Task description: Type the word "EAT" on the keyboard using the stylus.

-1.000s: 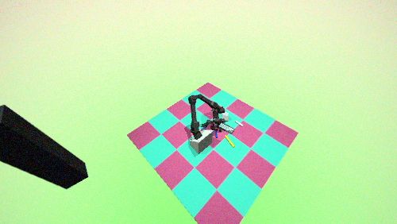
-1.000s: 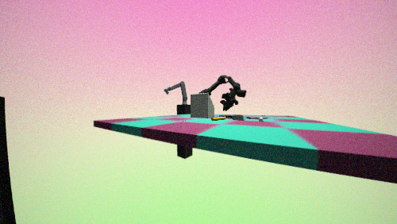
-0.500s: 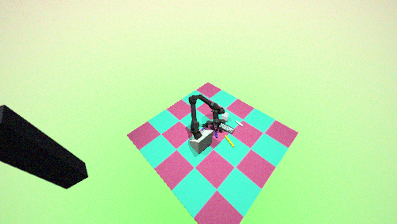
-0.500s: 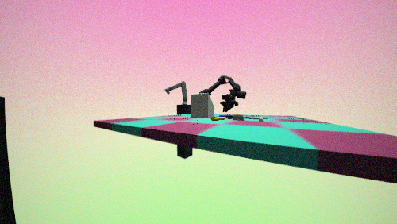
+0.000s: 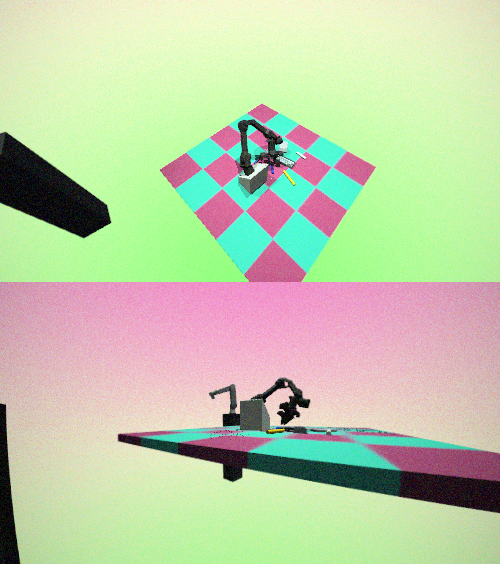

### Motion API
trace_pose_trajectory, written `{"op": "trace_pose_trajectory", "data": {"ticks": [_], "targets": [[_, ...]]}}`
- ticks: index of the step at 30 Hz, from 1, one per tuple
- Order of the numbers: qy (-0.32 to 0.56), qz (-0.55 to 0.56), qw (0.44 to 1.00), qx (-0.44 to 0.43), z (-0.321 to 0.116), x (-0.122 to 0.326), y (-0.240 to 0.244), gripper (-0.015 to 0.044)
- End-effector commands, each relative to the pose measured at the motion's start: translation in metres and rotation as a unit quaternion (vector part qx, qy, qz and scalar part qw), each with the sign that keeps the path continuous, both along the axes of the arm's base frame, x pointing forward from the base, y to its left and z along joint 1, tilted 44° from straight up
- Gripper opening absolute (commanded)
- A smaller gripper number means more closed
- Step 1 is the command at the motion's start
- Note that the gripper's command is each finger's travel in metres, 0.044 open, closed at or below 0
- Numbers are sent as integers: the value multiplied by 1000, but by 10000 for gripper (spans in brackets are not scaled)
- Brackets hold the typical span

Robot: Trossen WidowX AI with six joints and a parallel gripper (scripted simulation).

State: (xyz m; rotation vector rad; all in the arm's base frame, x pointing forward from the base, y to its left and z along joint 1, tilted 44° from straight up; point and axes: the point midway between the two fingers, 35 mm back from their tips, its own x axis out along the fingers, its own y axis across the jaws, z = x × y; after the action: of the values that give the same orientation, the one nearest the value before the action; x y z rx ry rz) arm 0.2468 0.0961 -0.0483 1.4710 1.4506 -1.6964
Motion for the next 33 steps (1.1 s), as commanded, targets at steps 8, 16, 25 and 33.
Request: {"op": "trace_pose_trajectory", "data": {"ticks": [8, 16, 25, 33], "targets": [[2, -2, 1000, 2, -6, -2, 7, 150], [2, -2, 1000, 2, -10, -2, 11, 150], [2, -2, 1000, 2, -14, -3, 15, 150], [2, -2, 1000, 2, -18, -3, 18, 150]]}}
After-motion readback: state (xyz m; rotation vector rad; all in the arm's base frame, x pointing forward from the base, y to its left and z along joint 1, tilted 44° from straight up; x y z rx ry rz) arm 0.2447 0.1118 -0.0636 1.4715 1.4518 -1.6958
